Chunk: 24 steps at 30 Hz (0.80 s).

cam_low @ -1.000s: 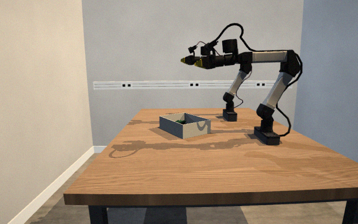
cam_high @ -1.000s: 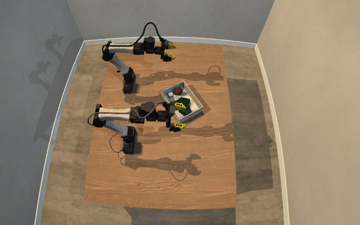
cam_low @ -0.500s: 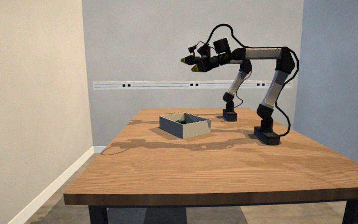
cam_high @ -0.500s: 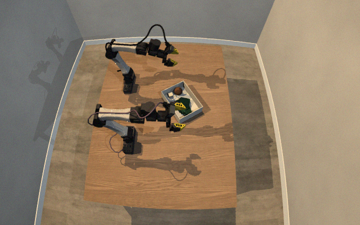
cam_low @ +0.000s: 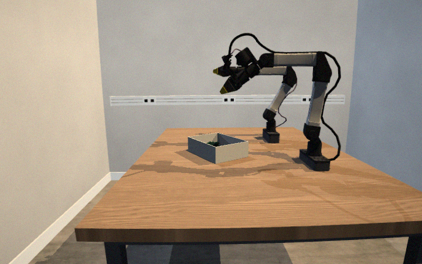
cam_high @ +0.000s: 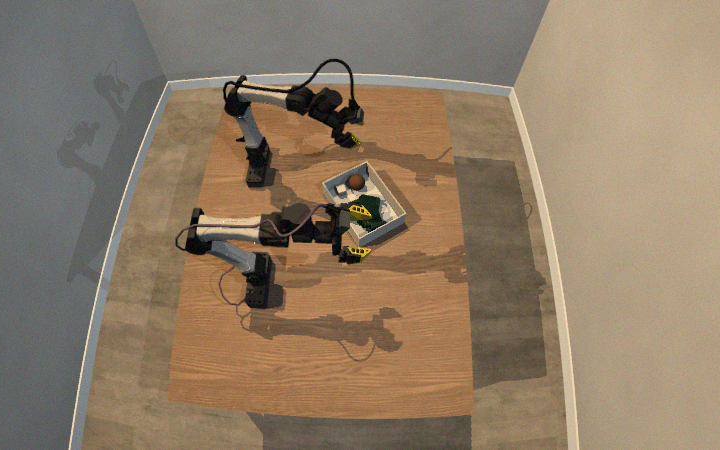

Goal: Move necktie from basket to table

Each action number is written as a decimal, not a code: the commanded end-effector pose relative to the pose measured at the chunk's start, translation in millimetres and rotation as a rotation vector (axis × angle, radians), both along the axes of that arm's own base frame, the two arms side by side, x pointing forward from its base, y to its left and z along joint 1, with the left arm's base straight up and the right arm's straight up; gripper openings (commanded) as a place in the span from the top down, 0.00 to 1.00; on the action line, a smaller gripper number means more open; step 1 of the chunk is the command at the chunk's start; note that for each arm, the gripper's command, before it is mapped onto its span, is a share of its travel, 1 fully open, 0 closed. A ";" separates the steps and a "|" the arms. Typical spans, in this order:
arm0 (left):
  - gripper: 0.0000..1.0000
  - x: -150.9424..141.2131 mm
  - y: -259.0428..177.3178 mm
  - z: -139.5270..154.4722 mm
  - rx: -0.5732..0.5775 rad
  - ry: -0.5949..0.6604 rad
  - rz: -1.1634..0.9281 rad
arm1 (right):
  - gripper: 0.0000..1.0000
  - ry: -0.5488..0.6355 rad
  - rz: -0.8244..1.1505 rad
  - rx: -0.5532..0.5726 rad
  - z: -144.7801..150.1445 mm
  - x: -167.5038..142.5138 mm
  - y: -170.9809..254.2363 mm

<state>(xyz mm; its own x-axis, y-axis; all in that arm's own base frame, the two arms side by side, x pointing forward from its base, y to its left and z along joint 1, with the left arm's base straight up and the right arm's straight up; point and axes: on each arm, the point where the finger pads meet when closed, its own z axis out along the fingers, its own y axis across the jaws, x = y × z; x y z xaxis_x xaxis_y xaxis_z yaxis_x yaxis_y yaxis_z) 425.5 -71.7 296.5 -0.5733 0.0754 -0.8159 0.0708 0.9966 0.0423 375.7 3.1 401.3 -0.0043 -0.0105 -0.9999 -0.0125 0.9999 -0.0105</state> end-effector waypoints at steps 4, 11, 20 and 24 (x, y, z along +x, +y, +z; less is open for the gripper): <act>0.12 2.0 -14.0 -20.1 0.008 0.176 0.012 | 0.00 -0.008 0.000 0.000 1.9 0.0 0.0; 0.14 11.6 -32.3 -44.5 0.020 0.333 0.000 | 0.00 -0.006 0.000 0.000 1.6 0.0 0.0; 0.16 25.5 -58.6 -78.8 0.037 0.553 -0.019 | 0.00 -0.006 0.000 0.000 1.6 0.0 0.0; 0.17 28.0 -63.9 -86.3 0.041 0.601 -0.023 | 0.00 -0.005 0.000 0.000 1.3 0.0 0.0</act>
